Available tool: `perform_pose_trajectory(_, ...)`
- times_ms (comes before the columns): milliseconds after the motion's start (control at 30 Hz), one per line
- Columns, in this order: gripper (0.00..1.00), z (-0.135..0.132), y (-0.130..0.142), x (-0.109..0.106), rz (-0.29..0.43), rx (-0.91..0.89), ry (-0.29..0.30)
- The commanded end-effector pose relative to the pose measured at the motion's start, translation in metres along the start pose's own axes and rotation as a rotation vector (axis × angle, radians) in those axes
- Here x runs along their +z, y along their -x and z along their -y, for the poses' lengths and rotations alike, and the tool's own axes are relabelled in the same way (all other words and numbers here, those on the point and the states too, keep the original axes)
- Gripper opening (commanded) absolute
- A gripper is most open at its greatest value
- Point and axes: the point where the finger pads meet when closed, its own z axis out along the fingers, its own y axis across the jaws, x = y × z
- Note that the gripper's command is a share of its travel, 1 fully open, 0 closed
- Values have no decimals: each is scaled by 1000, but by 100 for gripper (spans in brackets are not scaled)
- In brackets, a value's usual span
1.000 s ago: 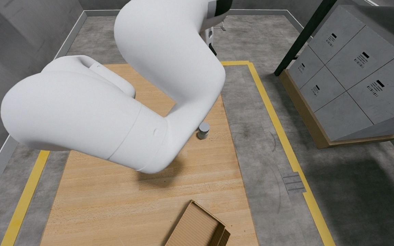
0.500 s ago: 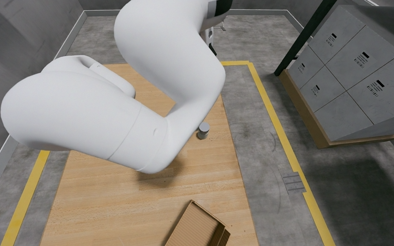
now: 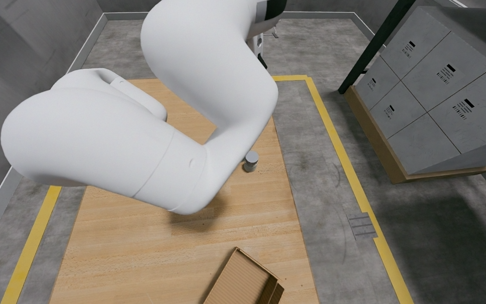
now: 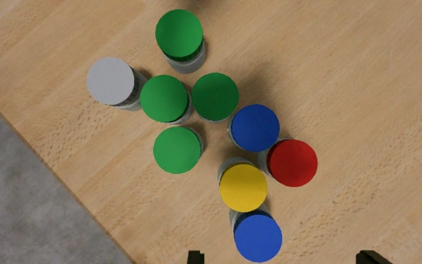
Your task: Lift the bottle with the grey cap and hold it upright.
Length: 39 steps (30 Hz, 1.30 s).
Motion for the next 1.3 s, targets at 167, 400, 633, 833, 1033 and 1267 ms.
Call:
perform_pose_trajectory(167, 79, 3, -1, 1, 1, 33, 4)
perform_pose_trajectory(400, 79, 12, -4, 5, -3, 118, 9)
perform_pose_trajectory(633, 79, 23, -9, 11, -9, 243, 15)
perform_pose_trajectory(833, 79, 33, -14, 16, -14, 351, 20)
perform_pose_trajectory(1033, 79, 43, -19, 20, -19, 460, 23)
perform_pose_trajectory(1267, 79, 55, -26, 26, -24, 586, 26)
